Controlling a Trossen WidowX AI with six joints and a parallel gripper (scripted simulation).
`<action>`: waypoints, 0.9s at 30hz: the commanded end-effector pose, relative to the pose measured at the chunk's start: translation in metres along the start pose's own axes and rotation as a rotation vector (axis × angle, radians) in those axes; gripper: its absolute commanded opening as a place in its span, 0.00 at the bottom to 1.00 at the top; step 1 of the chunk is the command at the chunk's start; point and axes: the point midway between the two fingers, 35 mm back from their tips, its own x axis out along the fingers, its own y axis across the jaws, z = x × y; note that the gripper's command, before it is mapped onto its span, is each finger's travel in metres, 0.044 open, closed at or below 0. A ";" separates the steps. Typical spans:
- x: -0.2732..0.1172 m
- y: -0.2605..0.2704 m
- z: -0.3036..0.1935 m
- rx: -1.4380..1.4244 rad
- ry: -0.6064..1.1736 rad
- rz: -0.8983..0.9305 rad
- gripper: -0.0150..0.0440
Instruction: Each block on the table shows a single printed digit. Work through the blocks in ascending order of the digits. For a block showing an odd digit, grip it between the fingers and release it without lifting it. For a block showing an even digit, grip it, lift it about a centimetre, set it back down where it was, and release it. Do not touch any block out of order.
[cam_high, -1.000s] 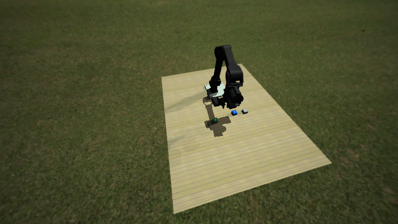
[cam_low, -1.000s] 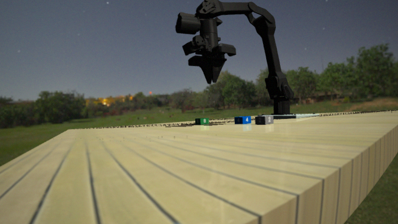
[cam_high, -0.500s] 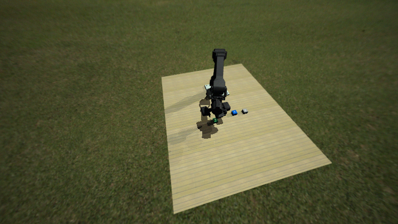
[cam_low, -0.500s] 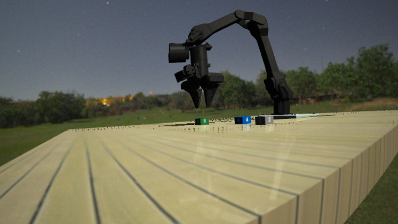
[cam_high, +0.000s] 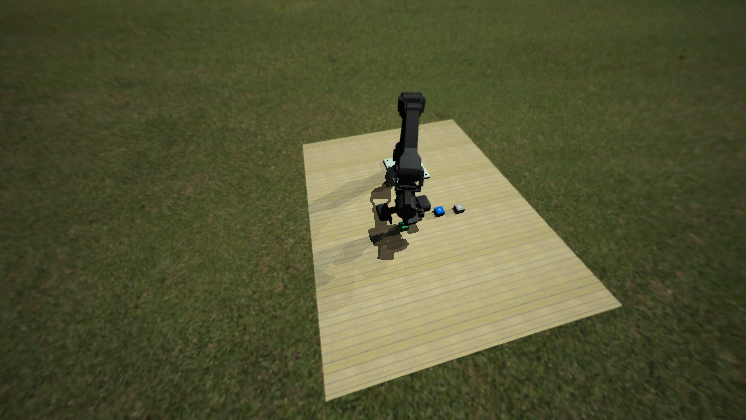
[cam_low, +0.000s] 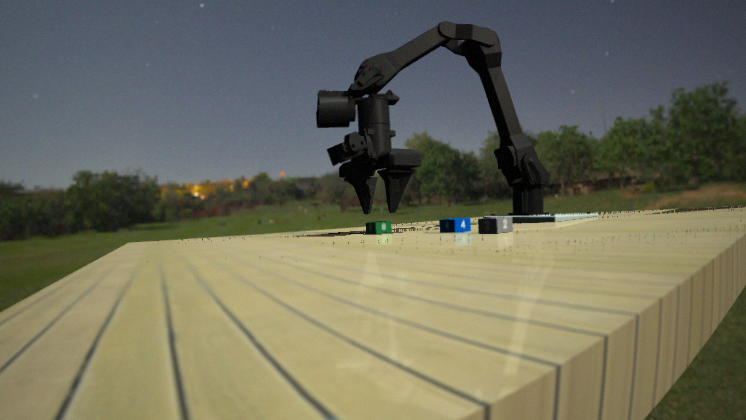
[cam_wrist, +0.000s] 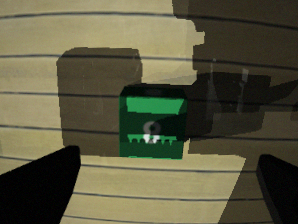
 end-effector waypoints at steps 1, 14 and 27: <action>0.007 0.001 -0.001 -0.003 0.003 0.005 0.93; 0.025 0.001 -0.001 -0.003 0.003 0.005 0.93; 0.025 0.001 -0.001 -0.003 0.003 0.005 0.46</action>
